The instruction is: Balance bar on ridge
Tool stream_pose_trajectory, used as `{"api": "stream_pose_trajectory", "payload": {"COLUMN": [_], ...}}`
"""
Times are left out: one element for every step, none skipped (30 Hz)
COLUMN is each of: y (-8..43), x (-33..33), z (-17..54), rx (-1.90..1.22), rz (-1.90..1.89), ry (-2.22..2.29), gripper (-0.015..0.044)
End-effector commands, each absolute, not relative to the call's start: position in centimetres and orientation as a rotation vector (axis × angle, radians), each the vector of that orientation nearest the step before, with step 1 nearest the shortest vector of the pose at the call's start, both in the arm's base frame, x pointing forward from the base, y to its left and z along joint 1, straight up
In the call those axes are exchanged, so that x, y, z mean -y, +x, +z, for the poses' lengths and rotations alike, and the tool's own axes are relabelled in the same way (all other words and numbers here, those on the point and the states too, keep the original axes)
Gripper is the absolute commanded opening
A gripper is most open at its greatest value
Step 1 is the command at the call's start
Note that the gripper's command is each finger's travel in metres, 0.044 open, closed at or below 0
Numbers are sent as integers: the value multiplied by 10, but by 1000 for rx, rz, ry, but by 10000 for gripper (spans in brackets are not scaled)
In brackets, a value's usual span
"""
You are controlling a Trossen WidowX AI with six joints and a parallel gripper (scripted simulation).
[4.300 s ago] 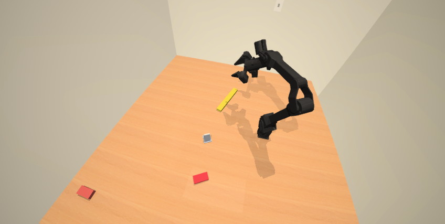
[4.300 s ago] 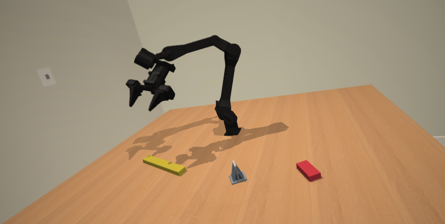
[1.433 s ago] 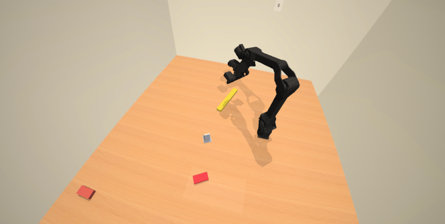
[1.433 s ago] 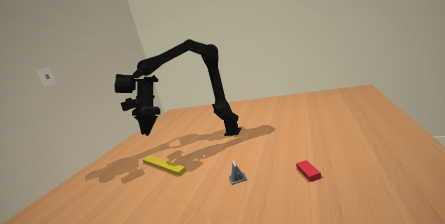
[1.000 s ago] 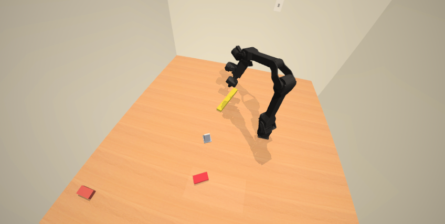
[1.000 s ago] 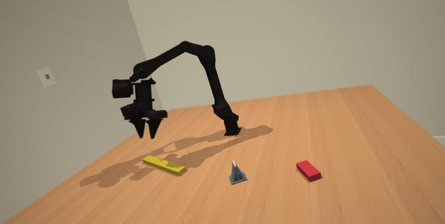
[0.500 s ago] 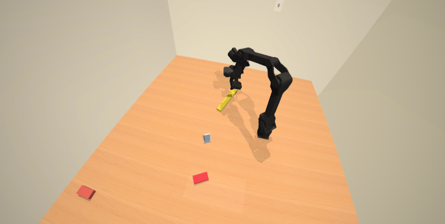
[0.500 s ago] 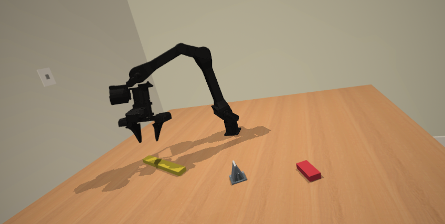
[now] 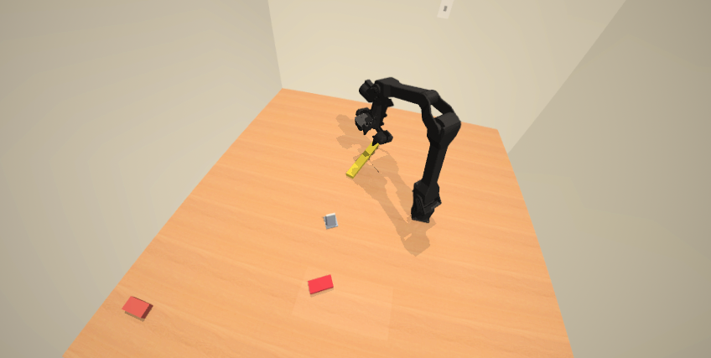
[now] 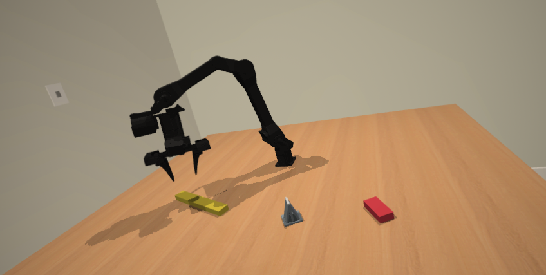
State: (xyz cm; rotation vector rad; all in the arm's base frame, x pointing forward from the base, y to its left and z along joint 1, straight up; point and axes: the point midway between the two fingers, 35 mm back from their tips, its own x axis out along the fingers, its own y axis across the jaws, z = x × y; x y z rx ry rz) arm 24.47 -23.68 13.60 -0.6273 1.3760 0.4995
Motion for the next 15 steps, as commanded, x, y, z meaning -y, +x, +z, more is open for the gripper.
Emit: {"api": "stream_pose_trajectory", "payload": {"y": [246, 246, 246, 246, 246, 246, 246, 246, 246, 246, 246, 246, 246, 246, 246], "x": [237, 237, 237, 237, 237, 237, 237, 237, 237, 237, 237, 237, 236, 236, 236], "z": [133, 132, 131, 130, 130, 129, 128, 127, 126, 125, 124, 123, 123, 122, 122], "rx": [-1378, -1377, -1376, -1374, -1372, -1370, -1367, -1364, -1361, -1357, -1352, -1348, -1343, -1341, -1340], "rz": [591, 618, 644, 671, 698, 725, 752, 780, 807, 835, 863, 891, 915, 929, 933], "ry": [-713, -736, -759, -782, -805, -827, -850, -872, -895, -917, -939, -960, -978, -989, -993], "gripper": [315, 315, 315, 315, 315, 315, 315, 315, 315, 315, 315, 315, 315, 315, 315]}}
